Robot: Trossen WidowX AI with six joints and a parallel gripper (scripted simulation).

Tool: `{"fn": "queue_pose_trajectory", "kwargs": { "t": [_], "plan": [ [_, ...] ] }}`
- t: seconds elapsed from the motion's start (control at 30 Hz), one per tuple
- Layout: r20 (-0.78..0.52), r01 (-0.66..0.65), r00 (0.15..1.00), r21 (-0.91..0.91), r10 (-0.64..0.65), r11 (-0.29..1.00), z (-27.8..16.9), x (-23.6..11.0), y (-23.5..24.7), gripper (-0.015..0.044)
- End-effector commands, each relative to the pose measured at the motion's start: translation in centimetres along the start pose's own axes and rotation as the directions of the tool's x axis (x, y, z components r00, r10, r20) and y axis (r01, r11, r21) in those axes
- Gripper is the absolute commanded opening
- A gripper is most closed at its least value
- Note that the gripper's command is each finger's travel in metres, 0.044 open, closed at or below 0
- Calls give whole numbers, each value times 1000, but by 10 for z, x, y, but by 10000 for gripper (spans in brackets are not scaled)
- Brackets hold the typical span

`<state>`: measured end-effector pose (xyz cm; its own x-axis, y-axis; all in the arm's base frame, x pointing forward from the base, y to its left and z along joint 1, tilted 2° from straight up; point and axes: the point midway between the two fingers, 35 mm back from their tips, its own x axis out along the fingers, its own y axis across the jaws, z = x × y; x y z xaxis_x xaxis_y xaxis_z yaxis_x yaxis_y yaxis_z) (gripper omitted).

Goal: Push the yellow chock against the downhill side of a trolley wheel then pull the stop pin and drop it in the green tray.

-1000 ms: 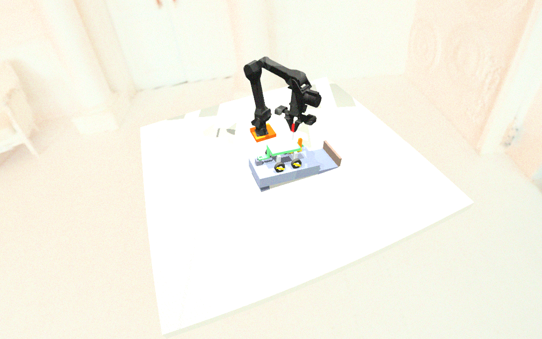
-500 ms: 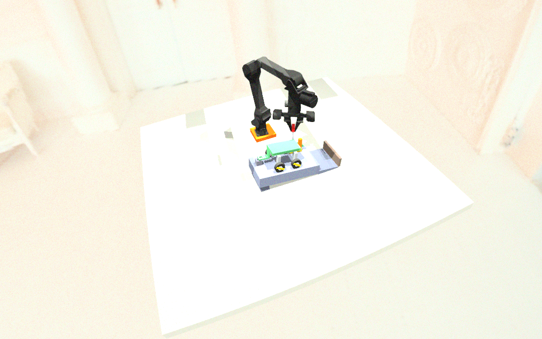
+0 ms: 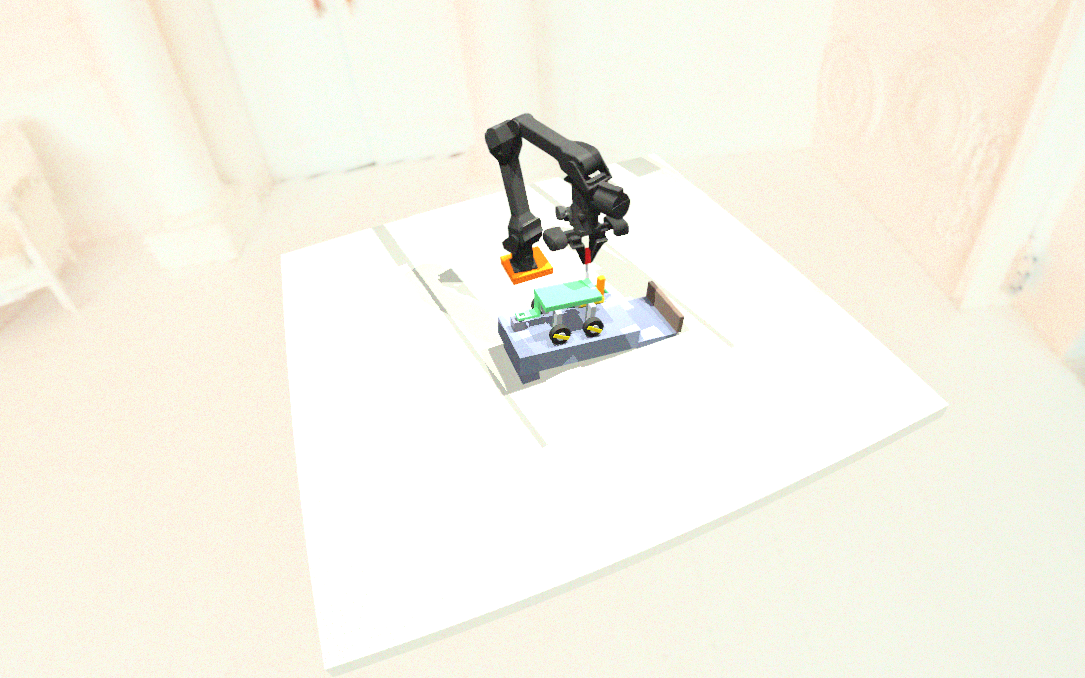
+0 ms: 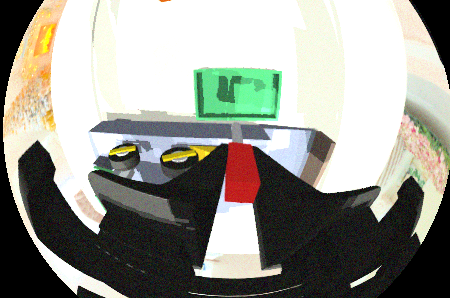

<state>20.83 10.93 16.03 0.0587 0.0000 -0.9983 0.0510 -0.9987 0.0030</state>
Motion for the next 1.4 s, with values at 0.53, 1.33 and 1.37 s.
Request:
{"fn": "queue_pose_trajectory", "kwargs": {
  "t": [0.53,1.33,1.37],
  "plan": [
    [14,25,1000,-119,-23,993,15,20,0,0],
    [34,199,980,-114,-196,973,19,81,-29,0],
    [34,199,980,-114,-197,973,19,83,-29,0]
  ]
}}
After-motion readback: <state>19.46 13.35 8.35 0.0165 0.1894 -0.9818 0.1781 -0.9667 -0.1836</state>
